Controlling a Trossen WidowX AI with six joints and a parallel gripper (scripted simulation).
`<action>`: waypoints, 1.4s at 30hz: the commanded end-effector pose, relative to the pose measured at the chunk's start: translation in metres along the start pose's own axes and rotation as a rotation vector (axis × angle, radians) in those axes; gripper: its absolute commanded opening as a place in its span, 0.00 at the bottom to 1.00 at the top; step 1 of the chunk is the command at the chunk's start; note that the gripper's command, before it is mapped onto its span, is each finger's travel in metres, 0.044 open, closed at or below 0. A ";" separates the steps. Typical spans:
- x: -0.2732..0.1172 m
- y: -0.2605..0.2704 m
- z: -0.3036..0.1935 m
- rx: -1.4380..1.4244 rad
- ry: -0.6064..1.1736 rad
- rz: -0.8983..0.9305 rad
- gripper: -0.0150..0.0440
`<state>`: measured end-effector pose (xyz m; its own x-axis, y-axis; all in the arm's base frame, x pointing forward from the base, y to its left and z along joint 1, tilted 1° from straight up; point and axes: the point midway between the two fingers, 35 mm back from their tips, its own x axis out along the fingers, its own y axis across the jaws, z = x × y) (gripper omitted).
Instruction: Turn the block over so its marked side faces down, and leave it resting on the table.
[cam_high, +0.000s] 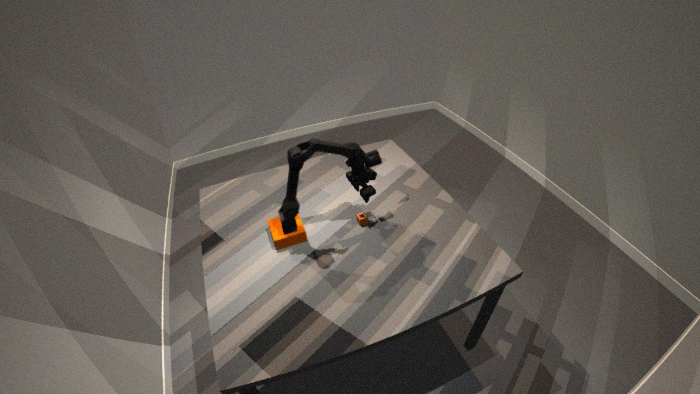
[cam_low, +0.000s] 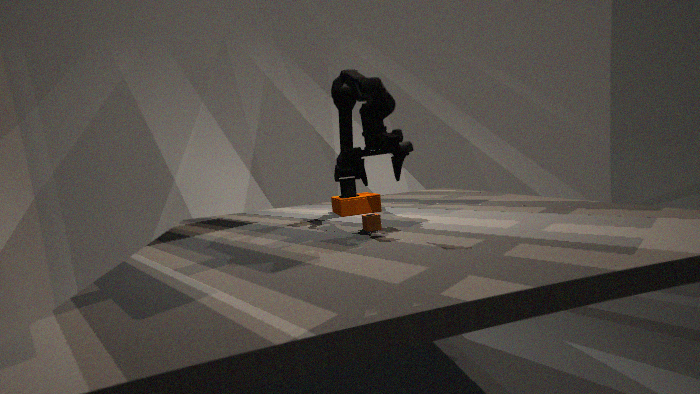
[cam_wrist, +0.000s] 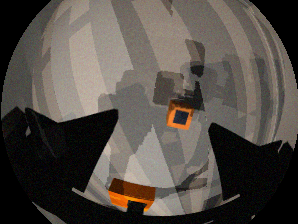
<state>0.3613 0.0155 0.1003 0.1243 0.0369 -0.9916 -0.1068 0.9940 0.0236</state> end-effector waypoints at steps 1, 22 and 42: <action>0.014 -0.030 -0.021 0.053 0.108 -0.037 1.00; 0.070 -0.034 -0.027 0.056 0.114 -0.039 1.00; 0.097 -0.035 -0.030 0.056 0.114 -0.040 0.91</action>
<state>0.3472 -0.0182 0.0009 0.0130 -0.0079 -0.9999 -0.0435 0.9990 -0.0084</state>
